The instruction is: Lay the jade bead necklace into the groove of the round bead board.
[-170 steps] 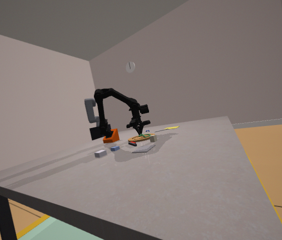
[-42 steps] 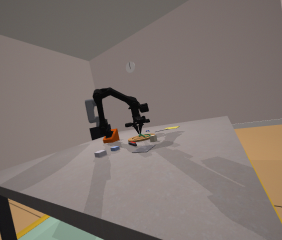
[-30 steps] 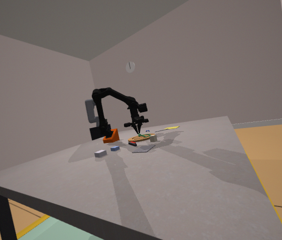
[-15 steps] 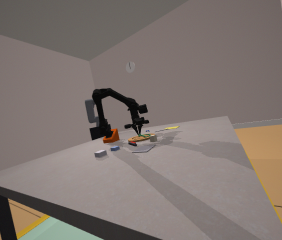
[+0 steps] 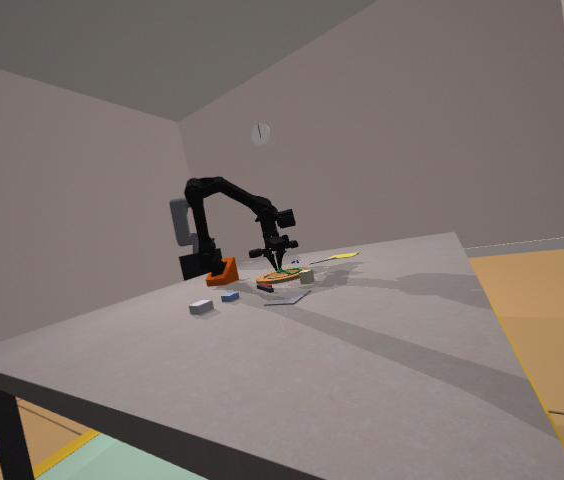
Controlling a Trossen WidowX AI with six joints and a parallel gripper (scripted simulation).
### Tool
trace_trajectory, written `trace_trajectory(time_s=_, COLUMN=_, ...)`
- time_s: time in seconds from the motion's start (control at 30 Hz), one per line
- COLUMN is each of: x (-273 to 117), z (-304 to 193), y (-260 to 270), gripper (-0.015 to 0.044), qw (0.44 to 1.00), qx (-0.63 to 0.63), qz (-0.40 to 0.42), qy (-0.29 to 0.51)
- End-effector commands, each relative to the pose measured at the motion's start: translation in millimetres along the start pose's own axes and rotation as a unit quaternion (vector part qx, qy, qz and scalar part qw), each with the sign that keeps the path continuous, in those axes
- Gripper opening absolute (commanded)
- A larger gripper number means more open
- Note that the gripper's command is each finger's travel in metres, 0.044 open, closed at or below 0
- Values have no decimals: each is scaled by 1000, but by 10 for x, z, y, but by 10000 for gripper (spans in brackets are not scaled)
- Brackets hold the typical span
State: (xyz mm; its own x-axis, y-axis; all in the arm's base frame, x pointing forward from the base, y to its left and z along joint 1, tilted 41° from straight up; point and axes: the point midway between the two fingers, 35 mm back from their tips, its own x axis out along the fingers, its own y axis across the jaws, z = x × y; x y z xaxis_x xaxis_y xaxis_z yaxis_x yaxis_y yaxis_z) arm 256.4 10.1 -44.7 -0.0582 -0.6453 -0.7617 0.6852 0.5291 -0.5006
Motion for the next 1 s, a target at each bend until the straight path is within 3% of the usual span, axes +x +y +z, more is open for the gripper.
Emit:
trace_trajectory(time_s=0.0, x=23, z=-31, y=-25, gripper=0, qw=1000, qx=-5, qz=-3, qy=4)
trace_trajectory(time_s=0.8, x=23, z=-31, y=-25, gripper=0, qw=1000, qx=-5, qz=-3, qy=4)
trace_trajectory(time_s=0.97, x=3, z=-2, y=-4, gripper=131, qw=1000, qx=0, qz=-1, qy=0)
